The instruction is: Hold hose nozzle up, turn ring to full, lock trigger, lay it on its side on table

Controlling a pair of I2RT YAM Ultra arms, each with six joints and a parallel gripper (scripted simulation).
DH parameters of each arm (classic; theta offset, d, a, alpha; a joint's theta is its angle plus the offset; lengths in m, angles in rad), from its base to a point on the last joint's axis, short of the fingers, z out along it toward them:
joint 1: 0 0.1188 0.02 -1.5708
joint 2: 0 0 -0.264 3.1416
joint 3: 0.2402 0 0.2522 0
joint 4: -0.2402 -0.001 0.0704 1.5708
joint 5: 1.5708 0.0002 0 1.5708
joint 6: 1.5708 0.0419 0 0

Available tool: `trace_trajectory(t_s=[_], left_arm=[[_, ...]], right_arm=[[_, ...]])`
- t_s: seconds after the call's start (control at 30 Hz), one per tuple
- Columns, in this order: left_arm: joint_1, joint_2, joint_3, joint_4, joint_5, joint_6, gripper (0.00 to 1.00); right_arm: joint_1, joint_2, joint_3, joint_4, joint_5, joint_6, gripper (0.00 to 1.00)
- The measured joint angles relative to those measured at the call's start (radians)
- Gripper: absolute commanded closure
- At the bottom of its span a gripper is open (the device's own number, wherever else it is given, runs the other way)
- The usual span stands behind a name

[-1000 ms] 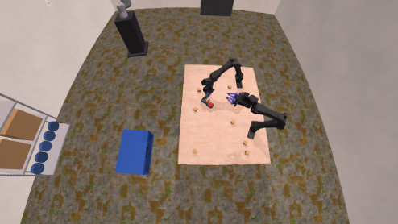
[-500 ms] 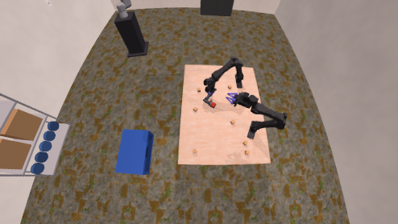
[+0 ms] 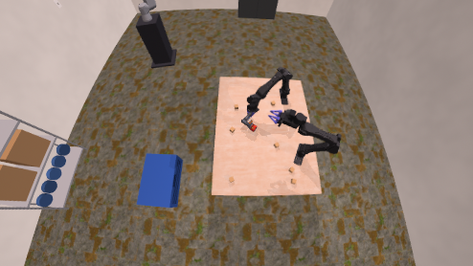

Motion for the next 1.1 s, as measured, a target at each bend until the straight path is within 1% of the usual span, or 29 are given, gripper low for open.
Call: trace_trajectory(t_s=[0.23,0.3,0.43,0.63,0.83,1.1], left_arm=[[0.000,0.000,0.000,0.000,0.000,0.000,0.63],[0.000,0.000,0.000,0.000,0.000,0.000,0.63],[0.000,0.000,0.000,0.000,0.000,0.000,0.63],[0.000,0.000,0.000,0.000,0.000,0.000,0.63],[0.000,0.000,0.000,0.000,0.000,0.000,0.63],[0.000,0.000,0.000,0.000,0.000,0.000,0.63]], right_arm=[[0.065,-0.015,-0.074,0.216,0.052,0.056,0.65],[0.076,-0.027,-0.124,0.294,0.072,0.073,0.65],[0.107,-0.033,-0.177,0.388,0.111,0.105,0.65],[0.152,-0.029,-0.292,0.603,0.151,0.137,0.65],[0.184,-0.019,-0.328,0.736,0.184,0.168,0.65],[0.217,0.024,-0.418,1.015,0.231,0.205,0.65]])
